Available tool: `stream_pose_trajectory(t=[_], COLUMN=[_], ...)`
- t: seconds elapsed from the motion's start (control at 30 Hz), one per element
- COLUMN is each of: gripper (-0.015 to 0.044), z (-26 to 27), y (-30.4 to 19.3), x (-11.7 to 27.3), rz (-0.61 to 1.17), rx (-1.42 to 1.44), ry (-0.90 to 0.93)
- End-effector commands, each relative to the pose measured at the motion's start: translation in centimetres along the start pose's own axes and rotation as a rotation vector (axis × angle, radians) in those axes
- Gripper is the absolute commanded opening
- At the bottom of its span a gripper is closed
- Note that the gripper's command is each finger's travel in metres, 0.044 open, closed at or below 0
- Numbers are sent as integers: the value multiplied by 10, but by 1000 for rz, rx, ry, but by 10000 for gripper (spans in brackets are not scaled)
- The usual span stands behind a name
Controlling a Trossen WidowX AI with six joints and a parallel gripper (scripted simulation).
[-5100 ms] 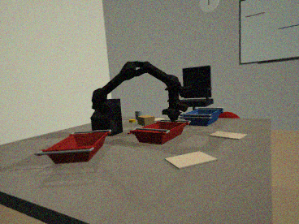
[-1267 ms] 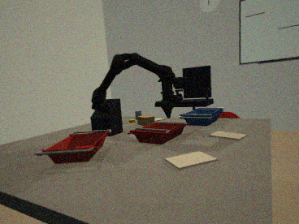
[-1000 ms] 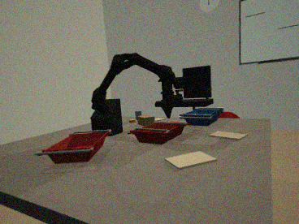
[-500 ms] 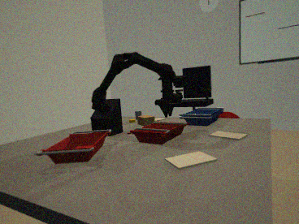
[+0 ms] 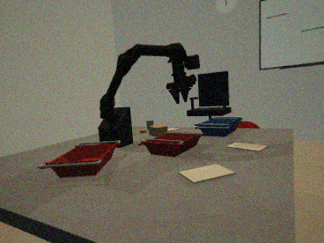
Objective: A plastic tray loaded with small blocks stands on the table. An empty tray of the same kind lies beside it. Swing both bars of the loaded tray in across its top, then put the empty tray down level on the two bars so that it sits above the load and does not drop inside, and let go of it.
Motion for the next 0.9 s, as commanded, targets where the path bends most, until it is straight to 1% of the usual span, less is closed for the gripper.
stream_pose_trajectory(t=[0.0, 0.1, 0.23, 0.37, 0.5, 0.7, 0.77, 0.87], gripper=[440, 440, 440, 440, 440, 440, 440, 440], z=[-68, -116, -184, -243, -290, -333, -336, -336], y=[1, -8, -34, -74, -125, -214, -225, -225], x=[-22, -34, -52, -69, -84, -98, -98, -98], rz=[33, 35, 35, 34, 33, 33, 33, 33], rx=[-144, -252, -423, -599, -779, -1050, -1082, -1082], ry=[34, 55, 70, 64, 35, -56, -71, -71])
Point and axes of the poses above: the point midway between the two fingers, 35 mm back from their tips, its own x axis back along the fingers, its own z axis across the jaws, y = z × x, the point moved 9 cm from there along x, back along the fingers, and after that the axes turned 11 degrees about x, right-handed, at the moved point
